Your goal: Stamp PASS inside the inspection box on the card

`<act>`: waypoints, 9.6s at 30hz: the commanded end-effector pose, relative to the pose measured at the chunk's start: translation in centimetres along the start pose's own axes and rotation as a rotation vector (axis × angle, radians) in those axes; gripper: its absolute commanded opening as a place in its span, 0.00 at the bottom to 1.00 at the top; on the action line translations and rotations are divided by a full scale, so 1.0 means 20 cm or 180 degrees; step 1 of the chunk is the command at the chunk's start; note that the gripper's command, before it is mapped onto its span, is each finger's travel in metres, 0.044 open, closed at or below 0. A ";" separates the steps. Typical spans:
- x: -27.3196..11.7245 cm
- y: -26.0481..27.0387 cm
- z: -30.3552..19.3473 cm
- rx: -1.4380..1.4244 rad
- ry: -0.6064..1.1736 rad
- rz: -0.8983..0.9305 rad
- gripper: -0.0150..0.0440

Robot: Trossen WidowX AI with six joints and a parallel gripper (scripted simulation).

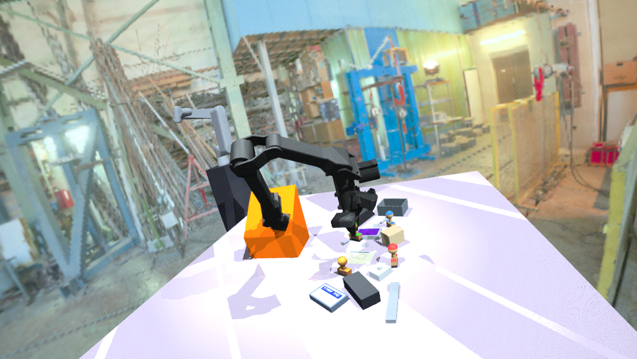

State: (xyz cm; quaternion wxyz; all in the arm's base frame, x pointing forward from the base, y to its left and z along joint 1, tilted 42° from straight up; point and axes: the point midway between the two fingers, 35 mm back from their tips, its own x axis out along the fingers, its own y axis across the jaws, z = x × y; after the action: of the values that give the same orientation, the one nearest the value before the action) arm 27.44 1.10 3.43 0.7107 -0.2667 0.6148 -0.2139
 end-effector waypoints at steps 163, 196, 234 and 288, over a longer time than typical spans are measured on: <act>0.32 -0.01 -0.01 -0.0030 0.0001 -0.0015 0.25; 0.29 -0.01 -0.01 -0.0029 0.0001 -0.0014 0.25; 0.09 0.00 0.00 -0.0030 0.0001 -0.0002 0.25; -0.04 0.01 0.58 0.0001 -0.0014 -0.0006 0.25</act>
State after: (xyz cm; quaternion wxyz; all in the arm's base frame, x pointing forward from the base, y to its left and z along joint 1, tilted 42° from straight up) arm 37.71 3.04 5.05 0.7120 -0.2649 0.6140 -0.2142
